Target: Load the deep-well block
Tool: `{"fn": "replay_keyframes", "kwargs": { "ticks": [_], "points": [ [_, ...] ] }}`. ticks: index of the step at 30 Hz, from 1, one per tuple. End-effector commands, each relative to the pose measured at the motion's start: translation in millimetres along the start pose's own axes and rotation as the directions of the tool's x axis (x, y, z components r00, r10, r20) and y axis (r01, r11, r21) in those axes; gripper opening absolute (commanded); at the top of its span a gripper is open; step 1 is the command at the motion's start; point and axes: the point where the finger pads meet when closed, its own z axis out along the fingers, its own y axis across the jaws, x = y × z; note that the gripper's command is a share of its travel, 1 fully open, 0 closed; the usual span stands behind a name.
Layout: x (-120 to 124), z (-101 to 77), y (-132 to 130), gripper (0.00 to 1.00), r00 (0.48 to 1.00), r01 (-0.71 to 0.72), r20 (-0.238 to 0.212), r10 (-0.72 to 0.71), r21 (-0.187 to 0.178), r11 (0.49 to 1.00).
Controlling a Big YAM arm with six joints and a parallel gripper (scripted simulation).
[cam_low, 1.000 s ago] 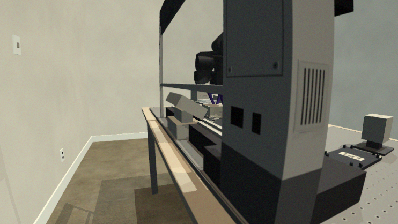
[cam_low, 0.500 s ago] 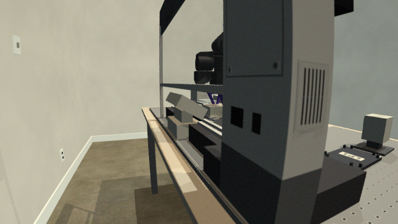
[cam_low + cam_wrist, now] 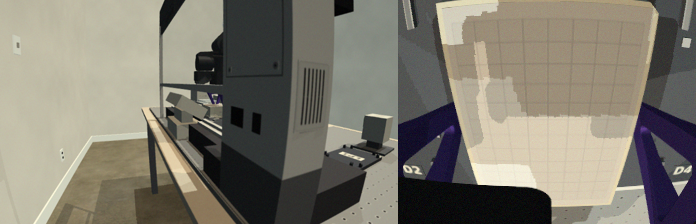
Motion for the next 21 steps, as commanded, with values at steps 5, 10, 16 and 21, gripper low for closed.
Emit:
{"fn": "replay_keyframes", "kwargs": {
  "ticks": [5,10,16,21],
  "points": [
    [-15.0,-10.5,-1.8,1.00,0.999,0.000,0.039,0.000,0.002,1.000],
    [-20.6,-25.5,-4.5,1.00,0.998,0.003,0.057,-0.004,0.004,1.000],
    [-26.0,-35.8,-4.0,1.00,0.998,0.003,0.069,-0.003,0.004,1.000],
    [-25.7,-44.6,-2.6,1.00,0.998,0.003,0.069,-0.003,0.003,1.000]
  ]
}}
